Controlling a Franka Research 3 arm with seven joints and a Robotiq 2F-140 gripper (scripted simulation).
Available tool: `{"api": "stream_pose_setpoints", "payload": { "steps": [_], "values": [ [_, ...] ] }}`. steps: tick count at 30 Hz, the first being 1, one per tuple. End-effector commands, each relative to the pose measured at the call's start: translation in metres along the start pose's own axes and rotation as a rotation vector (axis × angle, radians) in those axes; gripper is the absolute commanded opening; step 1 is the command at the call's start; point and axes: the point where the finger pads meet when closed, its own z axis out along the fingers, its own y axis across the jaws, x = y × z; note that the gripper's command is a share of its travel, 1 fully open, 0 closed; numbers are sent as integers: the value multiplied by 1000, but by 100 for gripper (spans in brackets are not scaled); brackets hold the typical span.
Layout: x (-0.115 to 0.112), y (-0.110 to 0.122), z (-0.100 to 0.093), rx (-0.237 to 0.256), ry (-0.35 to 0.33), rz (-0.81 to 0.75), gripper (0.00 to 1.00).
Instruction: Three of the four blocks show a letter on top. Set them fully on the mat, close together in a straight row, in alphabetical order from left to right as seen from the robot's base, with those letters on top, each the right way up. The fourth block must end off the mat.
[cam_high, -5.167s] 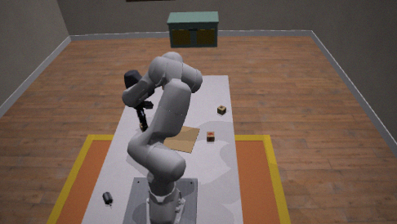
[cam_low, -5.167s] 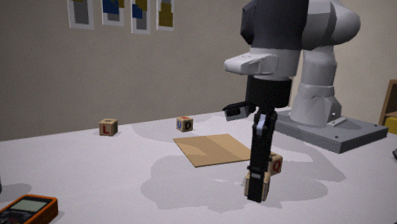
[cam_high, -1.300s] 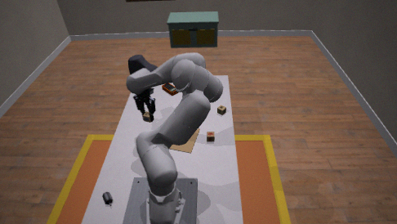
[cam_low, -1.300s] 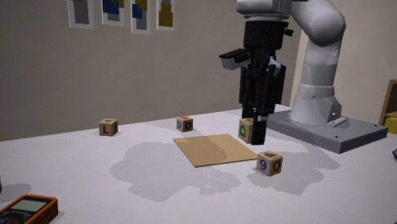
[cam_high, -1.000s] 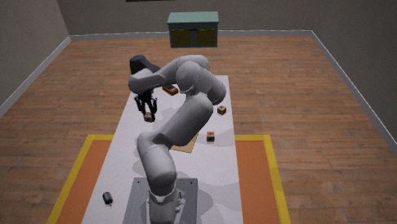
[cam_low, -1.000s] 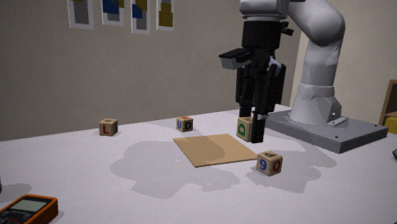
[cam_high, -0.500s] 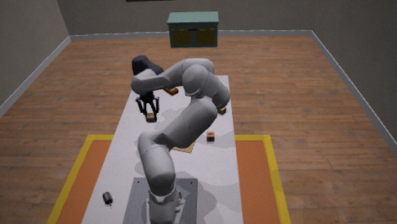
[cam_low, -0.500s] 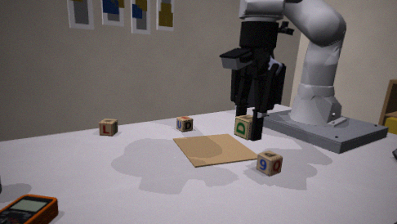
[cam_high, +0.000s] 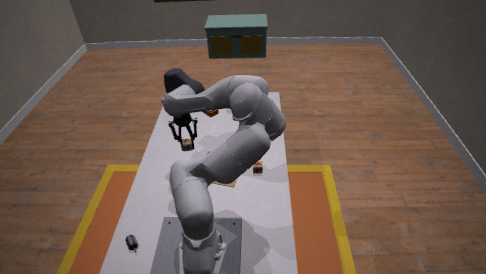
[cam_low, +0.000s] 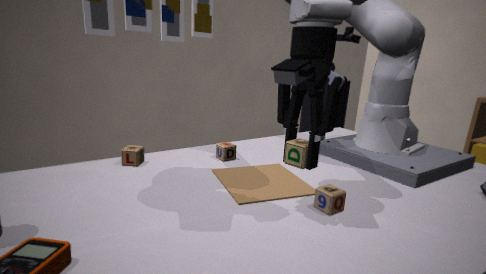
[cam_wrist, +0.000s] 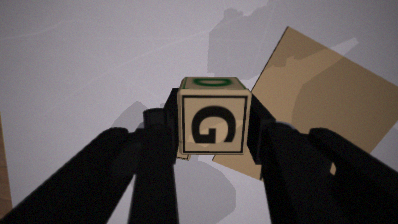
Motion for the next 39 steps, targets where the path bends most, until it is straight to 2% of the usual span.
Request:
{"api": "stream_pose_setpoints", "payload": {
  "steps": [1,39],
  "values": [
    [-3,5,1,-5,-6,-138,33],
    [-22,32,-1,-4,-6,-604,33]
  ]
}}
